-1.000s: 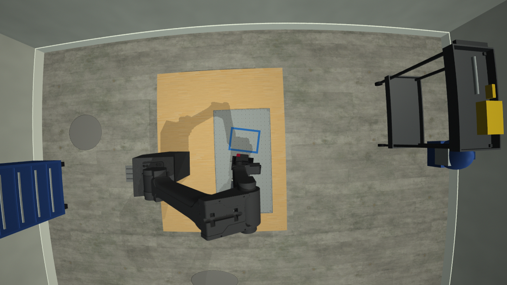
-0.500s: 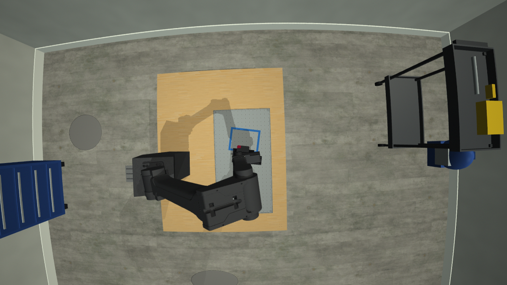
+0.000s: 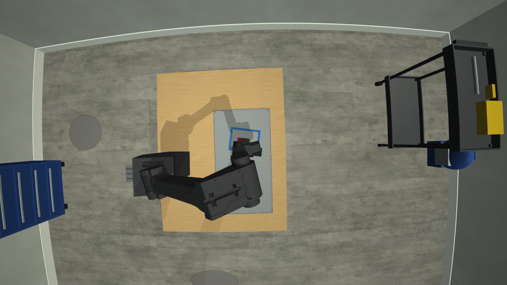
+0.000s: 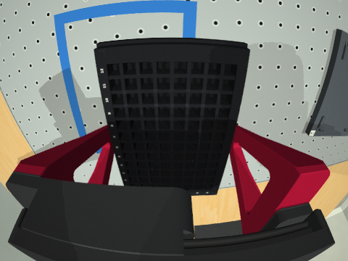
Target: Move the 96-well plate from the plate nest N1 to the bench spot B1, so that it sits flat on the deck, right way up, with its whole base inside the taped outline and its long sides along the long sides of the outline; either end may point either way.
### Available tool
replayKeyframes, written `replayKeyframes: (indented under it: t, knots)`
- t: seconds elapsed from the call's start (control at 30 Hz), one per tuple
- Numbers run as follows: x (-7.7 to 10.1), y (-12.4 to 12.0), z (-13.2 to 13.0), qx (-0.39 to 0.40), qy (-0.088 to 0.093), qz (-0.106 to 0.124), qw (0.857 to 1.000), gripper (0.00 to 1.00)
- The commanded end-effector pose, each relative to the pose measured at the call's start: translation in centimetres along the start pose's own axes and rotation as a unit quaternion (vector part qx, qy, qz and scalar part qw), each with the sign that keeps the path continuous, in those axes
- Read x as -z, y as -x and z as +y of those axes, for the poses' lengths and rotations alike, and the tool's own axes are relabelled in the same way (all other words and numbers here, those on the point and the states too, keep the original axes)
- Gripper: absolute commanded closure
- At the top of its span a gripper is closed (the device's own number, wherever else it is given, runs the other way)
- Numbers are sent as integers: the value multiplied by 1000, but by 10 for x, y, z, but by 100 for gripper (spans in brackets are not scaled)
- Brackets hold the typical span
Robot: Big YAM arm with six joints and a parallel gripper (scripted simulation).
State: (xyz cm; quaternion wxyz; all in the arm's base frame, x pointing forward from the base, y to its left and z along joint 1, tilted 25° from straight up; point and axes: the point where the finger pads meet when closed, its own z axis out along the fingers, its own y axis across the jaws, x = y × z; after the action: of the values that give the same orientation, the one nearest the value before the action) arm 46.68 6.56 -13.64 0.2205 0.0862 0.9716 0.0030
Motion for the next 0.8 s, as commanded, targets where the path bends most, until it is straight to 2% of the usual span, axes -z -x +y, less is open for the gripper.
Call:
replayKeyframes:
  t: [0.0, 0.07, 0.2, 0.3, 0.4, 0.53, 0.6, 0.63, 0.77]
  knots:
    - [1, 0, 10, -9, 2, 1, 1000, 100]
    - [6, 6, 14, -11, 4, -6, 1000, 100]
    - [-2, -5, 26, -9, 0, 5, 1000, 100]
    - [2, 0, 38, -9, 3, -2, 1000, 100]
    - [-3, -7, 46, -8, 0, 5, 1000, 100]
    - [1, -2, 62, -9, 3, -1, 1000, 100]
    - [1, -2, 62, -9, 3, -1, 1000, 100]
    - [4, 7, 53, -22, 2, -8, 1000, 100]
    - [4, 6, 52, -22, 2, -8, 1000, 100]
